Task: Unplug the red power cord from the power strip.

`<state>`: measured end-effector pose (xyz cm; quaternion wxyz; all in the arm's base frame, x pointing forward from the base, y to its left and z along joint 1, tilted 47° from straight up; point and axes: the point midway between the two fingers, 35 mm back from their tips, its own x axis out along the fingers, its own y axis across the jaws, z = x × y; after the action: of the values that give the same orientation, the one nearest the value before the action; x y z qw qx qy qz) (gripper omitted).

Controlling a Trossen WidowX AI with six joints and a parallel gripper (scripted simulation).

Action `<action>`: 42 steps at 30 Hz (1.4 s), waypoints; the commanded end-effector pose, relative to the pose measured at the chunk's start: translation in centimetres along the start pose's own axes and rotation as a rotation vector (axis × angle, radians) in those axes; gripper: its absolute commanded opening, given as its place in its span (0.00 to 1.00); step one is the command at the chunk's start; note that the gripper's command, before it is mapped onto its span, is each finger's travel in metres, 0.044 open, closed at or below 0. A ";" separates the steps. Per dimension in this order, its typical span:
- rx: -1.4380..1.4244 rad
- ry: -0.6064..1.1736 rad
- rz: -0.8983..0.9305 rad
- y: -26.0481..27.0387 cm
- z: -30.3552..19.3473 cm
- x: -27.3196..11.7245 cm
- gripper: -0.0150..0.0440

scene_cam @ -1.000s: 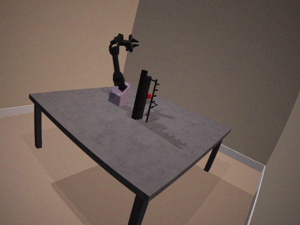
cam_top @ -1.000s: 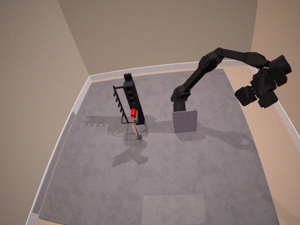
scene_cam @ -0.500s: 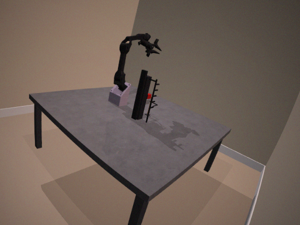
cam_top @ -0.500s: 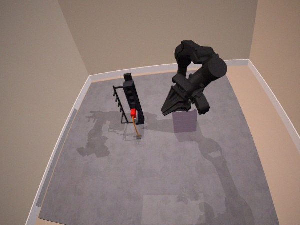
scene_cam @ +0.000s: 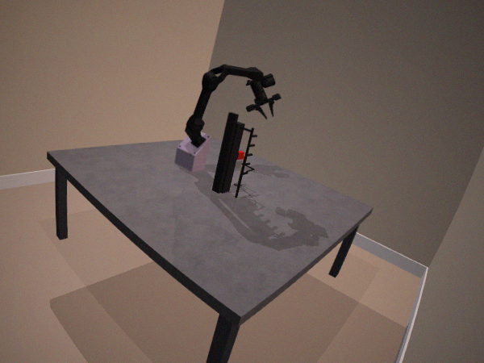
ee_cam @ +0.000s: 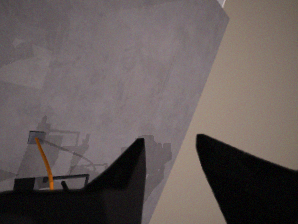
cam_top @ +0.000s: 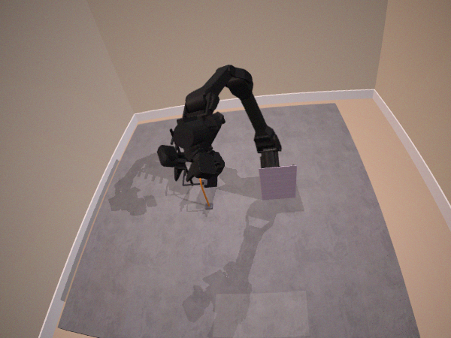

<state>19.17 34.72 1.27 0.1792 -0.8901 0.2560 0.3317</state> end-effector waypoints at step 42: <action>0.432 0.059 0.664 15.1 -17.4 10.8 0.53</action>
<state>26.24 11.00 3.70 0.2430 -0.7090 0.5975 0.2852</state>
